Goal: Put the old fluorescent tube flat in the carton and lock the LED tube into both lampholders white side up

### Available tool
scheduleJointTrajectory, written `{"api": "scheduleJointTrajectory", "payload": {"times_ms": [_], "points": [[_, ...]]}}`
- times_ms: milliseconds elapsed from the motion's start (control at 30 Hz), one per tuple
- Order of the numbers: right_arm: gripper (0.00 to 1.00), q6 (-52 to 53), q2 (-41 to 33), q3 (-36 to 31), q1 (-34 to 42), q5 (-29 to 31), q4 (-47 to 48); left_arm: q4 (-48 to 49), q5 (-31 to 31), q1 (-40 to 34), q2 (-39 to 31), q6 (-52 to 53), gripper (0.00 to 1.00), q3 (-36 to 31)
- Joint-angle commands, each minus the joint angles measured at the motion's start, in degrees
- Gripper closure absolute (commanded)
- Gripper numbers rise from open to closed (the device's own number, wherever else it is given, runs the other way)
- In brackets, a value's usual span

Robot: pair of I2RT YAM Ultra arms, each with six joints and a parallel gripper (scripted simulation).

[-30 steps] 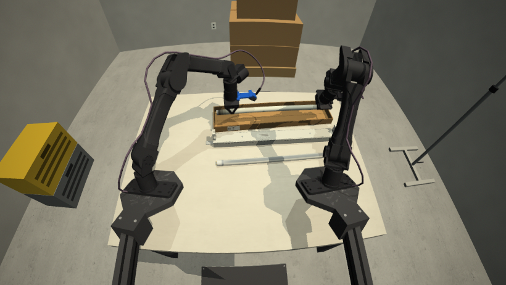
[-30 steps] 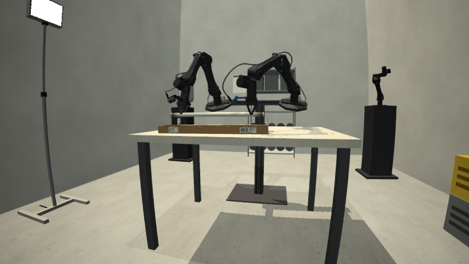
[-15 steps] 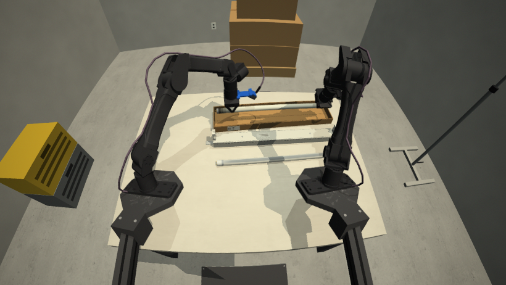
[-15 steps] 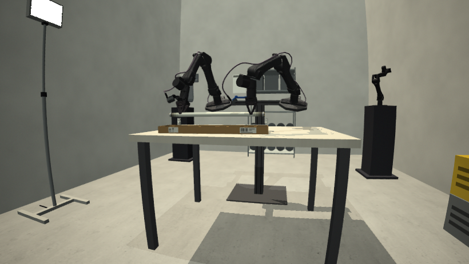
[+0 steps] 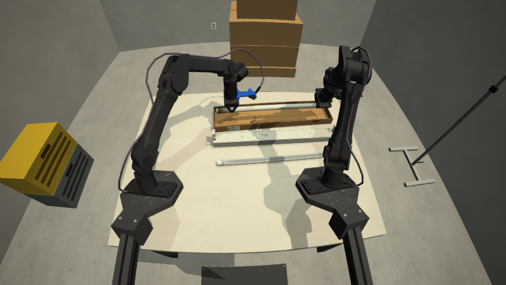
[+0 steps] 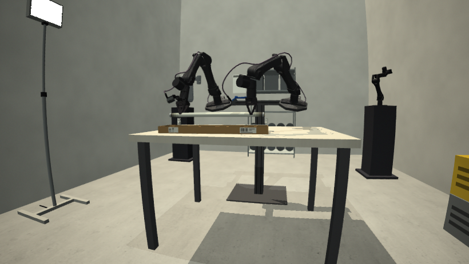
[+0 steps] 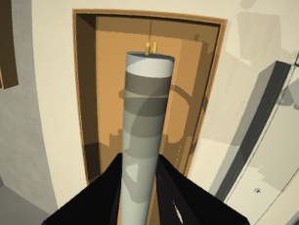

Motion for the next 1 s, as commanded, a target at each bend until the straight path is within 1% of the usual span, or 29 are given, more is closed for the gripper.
{"api": "scheduleJointTrajectory", "payload": {"times_ms": [0, 133, 200, 267, 300, 333, 433, 467, 533, 600, 700, 767, 900, 967], "points": [[0.89, -0.5, -2.2, 2.0, -0.1, -0.1, 1.4, -0.8, 0.8, -1.1, -2.1, 0.4, 0.89, 2.3], [0.89, -0.5, -1.9, 2.1, 0.2, -0.1, 1.2, -1.0, 0.8, -1.1, -0.8, -0.2, 0.89, 2.6], [0.89, -0.3, 1.1, 3.0, 0.8, 0.6, -0.9, -1.2, 0.8, -0.6, 0.8, 0.7, 0.89, 3.2], [0.89, -0.1, -0.1, 2.9, 0.8, 0.2, -1.1, -1.6, 0.9, 0.3, 0.3, 0.8, 0.89, 3.7], [0.89, 0.1, -0.1, 3.2, 0.8, 0.5, -1.3, -1.8, 0.9, 0.0, 0.4, 0.9, 0.89, 4.0], [0.89, -0.4, -1.6, 3.1, 0.2, -0.1, -0.2, -1.8, 0.9, -0.8, -0.9, -0.2, 0.89, 3.9], [0.89, -0.3, -1.8, 3.2, 0.0, 0.2, 0.9, -1.6, 0.9, -0.9, -1.4, 0.6, 0.89, 3.9], [0.89, -0.3, -0.8, 3.3, 0.1, 0.2, 0.3, -1.7, 0.9, -0.9, -1.5, 0.6, 0.89, 4.0], [0.89, -0.1, 1.7, 3.6, 0.6, 0.7, -1.3, -1.9, 1.0, -0.6, 1.6, 0.8, 0.89, 4.5], [0.89, 0.2, 0.5, 3.8, 1.0, 0.4, -1.6, -2.3, 1.0, 0.8, 1.1, 0.9, 0.89, 5.0], [0.89, -0.1, -0.2, 3.8, 0.9, 0.0, -1.4, -2.1, 1.0, -0.3, 0.3, 0.8, 0.89, 5.1], [0.89, -0.1, 2.2, 4.6, 0.4, 0.9, -1.7, -2.6, 1.1, 0.7, 2.2, 1.0, 0.89, 5.9], [0.89, -0.1, 0.8, 5.5, 0.6, 1.0, -2.2, -2.9, 1.2, -0.3, 1.1, 0.8, 0.89, 7.0], [0.89, -0.2, -0.6, 5.2, 0.0, 0.5, 0.0, -2.5, 1.2, -0.5, -0.5, 0.3, 0.89, 7.0]]}}
